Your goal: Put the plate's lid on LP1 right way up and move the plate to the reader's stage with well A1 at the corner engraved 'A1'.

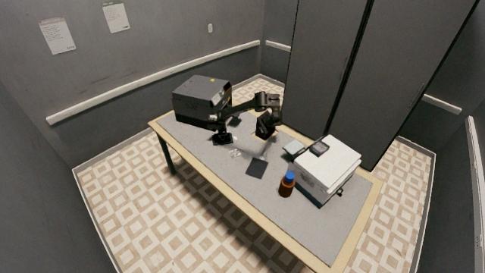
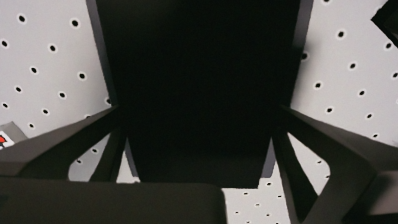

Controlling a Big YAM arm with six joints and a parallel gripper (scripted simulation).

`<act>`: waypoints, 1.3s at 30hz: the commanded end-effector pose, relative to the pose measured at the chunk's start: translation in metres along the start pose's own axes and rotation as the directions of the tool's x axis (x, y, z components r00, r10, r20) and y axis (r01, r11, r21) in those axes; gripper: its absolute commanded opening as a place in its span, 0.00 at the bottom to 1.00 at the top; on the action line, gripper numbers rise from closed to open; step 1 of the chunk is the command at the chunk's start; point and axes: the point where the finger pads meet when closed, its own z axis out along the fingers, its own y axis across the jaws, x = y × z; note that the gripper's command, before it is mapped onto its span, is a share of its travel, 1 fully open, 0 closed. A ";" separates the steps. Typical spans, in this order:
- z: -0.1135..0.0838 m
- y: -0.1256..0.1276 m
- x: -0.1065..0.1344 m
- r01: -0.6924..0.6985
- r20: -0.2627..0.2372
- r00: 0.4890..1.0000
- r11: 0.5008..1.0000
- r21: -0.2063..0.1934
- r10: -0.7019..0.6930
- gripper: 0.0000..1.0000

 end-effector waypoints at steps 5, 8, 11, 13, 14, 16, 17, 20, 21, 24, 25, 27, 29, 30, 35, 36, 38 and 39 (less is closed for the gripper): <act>-0.003 0.005 -0.024 0.027 0.035 0.999 1.000 0.008 -0.027 0.85; -0.001 0.004 -0.023 0.025 0.033 0.999 1.000 0.008 -0.025 0.85; 0.000 0.005 -0.022 0.024 0.032 0.999 1.000 0.008 -0.025 0.85; 0.001 0.005 -0.022 0.024 0.032 0.999 1.000 0.008 -0.025 0.85; 0.001 0.005 -0.022 0.024 0.033 0.999 1.000 0.008 -0.024 0.85; 0.001 0.005 -0.022 0.024 0.033 0.999 1.000 0.008 -0.024 0.85; 0.001 0.004 -0.022 0.023 0.032 0.999 1.000 0.008 -0.023 0.85; 0.002 0.004 -0.021 0.023 0.030 0.999 1.000 0.007 -0.023 0.85; 0.003 0.004 -0.021 0.022 0.030 0.999 1.000 0.007 -0.023 0.85; 0.004 0.004 -0.019 0.021 0.027 0.999 1.000 0.007 -0.021 0.85; 0.005 0.004 -0.019 0.021 0.026 0.999 1.000 0.007 -0.021 0.85; 0.005 0.004 -0.019 0.021 0.026 0.999 1.000 0.007 -0.021 0.85; 0.005 0.004 -0.018 0.021 0.026 0.999 1.000 0.007 -0.021 0.85; 0.005 0.004 -0.018 0.020 0.026 0.999 1.000 0.007 -0.021 0.85; 0.005 0.004 -0.017 0.019 0.026 0.999 1.000 0.006 -0.020 0.85; 0.005 0.004 -0.017 0.019 0.027 0.999 1.000 0.006 -0.019 0.85; 0.005 0.004 -0.017 0.018 0.026 0.999 1.000 0.006 -0.018 0.85; 0.006 0.003 -0.017 0.018 0.026 0.999 1.000 0.006 -0.018 0.85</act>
